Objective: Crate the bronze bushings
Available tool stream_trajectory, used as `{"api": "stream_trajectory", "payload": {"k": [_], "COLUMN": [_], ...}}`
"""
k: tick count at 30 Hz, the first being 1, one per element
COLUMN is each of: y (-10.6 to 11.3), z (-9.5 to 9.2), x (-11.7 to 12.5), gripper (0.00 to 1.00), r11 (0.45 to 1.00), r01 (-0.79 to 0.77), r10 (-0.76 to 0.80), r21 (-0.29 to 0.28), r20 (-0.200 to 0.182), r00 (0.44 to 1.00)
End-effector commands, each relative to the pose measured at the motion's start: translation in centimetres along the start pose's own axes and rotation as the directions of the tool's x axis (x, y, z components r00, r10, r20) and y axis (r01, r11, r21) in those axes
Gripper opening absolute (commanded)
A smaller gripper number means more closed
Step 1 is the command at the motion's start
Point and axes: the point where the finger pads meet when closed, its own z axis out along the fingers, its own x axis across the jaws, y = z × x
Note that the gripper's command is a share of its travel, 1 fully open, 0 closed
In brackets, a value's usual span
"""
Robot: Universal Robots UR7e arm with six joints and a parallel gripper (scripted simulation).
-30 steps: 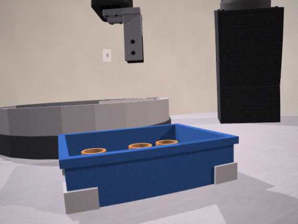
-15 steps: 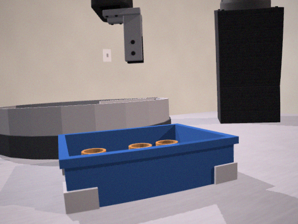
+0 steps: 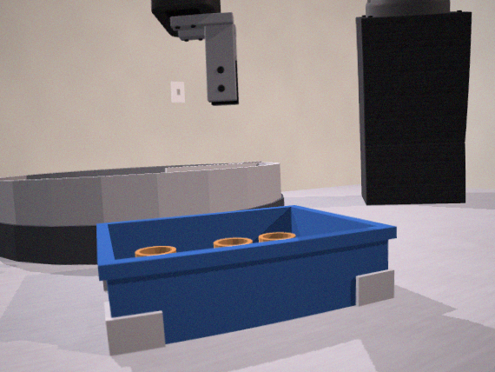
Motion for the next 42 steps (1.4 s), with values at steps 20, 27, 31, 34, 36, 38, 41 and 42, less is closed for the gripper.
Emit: {"api": "stream_trajectory", "payload": {"k": [20,27,31,34,36,38,41,42], "y": [0.04,0.04,0.04,0.04,0.04,0.04,0.04,0.04], "z": [-0.05,-0.05,-0.05,-0.05,-0.05,-0.05,-0.05,-0.05], "x": [0.04,0.04,0.04,0.04,0.04,0.04,0.04,0.04], "gripper": [0.42,0.42,0.42,0.42,1.00,1.00,1.00,1.00], "r11": [1.000,1.000,1.000,1.000,1.000,1.000,1.000,1.000], "r01": [0.000,0.000,0.000,0.000,0.000,0.000,0.000,0.000], "r10": [0.000,0.000,0.000,0.000,0.000,0.000,0.000,0.000], "r21": [-0.001,-0.001,-0.001,-0.001,-0.001,-0.001,-0.001,-0.001], "r20": [-0.001,-0.001,-0.001,-0.001,-0.001,-0.001,-0.001,-0.001], "r00": [1.000,1.000,1.000,1.000,1.000,1.000,1.000,1.000]}}
